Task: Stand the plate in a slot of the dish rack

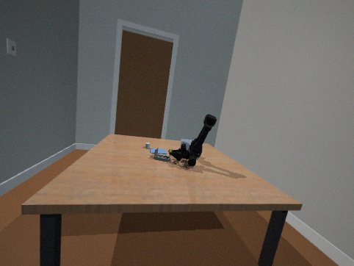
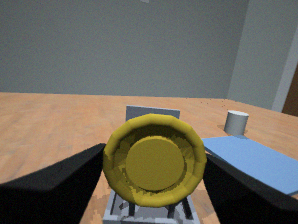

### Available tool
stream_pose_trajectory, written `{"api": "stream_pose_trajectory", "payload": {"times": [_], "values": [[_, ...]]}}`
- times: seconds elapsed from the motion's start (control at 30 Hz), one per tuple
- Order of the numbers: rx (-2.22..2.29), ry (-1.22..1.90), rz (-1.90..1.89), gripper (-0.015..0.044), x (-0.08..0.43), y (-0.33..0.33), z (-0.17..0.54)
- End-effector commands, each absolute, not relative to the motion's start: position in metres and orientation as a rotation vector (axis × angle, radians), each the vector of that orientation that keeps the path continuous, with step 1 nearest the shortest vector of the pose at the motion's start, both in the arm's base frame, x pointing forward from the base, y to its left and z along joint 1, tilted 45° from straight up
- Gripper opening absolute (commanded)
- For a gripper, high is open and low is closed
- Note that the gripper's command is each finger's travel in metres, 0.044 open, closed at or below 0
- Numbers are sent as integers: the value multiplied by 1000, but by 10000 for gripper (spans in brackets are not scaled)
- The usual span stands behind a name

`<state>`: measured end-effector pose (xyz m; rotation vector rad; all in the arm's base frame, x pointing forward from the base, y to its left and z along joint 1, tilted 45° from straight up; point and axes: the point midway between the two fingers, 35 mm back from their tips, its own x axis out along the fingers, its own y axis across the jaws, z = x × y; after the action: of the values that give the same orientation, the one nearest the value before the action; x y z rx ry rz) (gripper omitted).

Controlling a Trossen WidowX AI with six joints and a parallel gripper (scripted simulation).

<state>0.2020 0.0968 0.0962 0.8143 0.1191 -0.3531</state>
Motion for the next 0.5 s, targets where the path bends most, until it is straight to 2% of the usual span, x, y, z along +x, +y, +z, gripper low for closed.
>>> {"api": "stream_pose_trajectory", "payload": {"times": [0.0,0.47], "values": [[805,122,-355,0,205,97,89],[819,116,-352,0,220,96,84]]}}
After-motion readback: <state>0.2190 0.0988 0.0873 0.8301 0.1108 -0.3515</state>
